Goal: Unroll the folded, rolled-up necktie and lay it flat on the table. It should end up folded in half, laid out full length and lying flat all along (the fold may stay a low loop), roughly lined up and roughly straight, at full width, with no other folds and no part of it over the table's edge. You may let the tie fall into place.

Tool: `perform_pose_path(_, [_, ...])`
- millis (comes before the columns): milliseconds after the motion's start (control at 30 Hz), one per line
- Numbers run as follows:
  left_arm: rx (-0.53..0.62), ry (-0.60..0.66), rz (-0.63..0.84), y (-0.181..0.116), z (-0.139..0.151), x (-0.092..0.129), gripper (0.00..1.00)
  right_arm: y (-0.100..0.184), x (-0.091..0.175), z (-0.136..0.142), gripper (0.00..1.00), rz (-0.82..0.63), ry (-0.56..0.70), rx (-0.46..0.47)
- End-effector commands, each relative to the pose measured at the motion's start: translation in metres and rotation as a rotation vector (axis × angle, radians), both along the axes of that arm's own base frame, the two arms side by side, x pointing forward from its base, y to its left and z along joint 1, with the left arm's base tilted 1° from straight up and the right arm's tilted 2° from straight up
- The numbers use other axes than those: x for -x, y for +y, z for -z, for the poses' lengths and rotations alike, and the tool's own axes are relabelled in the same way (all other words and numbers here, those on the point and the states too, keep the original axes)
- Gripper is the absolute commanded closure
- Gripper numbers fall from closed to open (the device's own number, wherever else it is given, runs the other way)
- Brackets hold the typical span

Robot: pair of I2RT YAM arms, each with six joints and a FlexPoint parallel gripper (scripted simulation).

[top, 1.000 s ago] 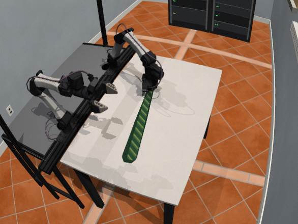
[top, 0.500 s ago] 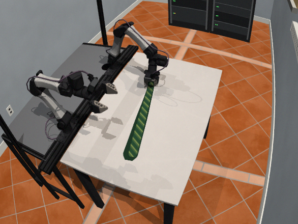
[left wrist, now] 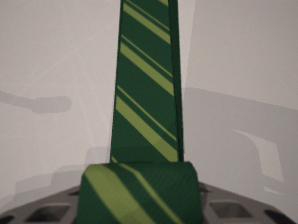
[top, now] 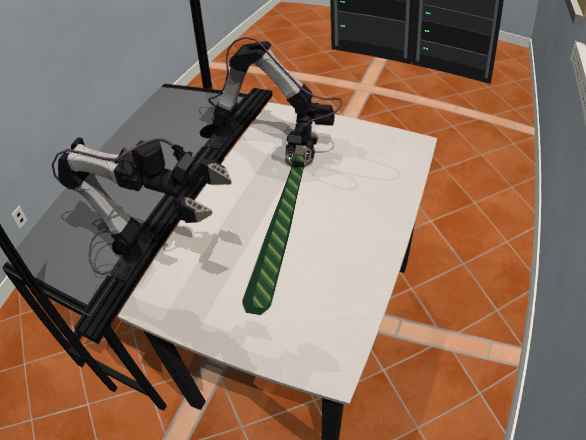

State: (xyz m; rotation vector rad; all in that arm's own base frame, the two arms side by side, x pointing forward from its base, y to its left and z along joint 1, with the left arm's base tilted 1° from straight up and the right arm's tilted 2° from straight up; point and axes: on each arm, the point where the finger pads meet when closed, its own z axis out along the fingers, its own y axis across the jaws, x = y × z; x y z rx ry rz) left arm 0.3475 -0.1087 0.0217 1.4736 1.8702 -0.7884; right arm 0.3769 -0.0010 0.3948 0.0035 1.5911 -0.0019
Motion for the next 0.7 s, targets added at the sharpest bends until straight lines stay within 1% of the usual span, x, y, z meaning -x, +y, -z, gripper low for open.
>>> perform_pose_path(0, [0.159, -0.086, 0.028, -0.0089, -0.0073, -0.0061, 0.58, 0.0, 0.0, 0.0, 0.0, 0.0, 0.0, 0.0])
perform_pose_path(100, [0.186, -0.091, 0.027, -0.0081, -0.0077, -0.006, 0.58, 0.0, 0.0, 0.0, 0.0, 0.0, 0.0, 0.0])
perform_pose_path(200, [0.188, -0.091, 0.027, -0.0081, -0.0077, -0.006, 0.58, 0.0, 0.0, 0.0, 0.0, 0.0, 0.0, 0.0])
perform_pose_path(600, [0.188, -0.091, 0.027, -0.0081, -0.0077, -0.006, 0.34, 0.0, 0.0, 0.0, 0.0, 0.0, 0.0, 0.0])
perform_pose_path(667, [0.188, -0.091, 0.027, -0.0081, -0.0091, -0.006, 0.34, 0.0, 0.0, 0.0, 0.0, 0.0, 0.0, 0.0])
